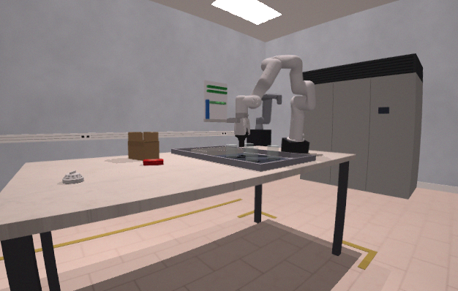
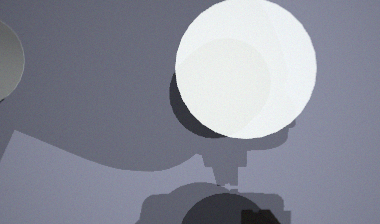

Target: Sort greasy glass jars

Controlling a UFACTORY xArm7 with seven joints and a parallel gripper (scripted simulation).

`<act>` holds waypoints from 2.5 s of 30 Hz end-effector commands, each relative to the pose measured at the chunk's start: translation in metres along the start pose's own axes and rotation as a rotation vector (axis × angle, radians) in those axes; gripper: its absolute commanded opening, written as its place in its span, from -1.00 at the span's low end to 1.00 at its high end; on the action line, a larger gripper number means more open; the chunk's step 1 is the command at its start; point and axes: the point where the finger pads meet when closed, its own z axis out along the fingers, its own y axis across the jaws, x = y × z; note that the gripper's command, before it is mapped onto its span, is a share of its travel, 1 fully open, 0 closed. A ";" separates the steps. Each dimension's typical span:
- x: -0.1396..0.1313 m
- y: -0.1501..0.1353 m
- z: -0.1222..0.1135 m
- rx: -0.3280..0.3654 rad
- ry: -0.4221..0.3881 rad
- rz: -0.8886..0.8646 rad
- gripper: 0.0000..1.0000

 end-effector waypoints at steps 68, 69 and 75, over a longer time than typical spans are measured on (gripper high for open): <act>0.002 -0.015 -0.078 -0.001 0.005 0.000 -1.00; 0.003 -0.023 -0.078 -0.001 0.005 0.000 -1.00; 0.004 -0.056 -0.078 -0.001 0.005 0.000 -1.00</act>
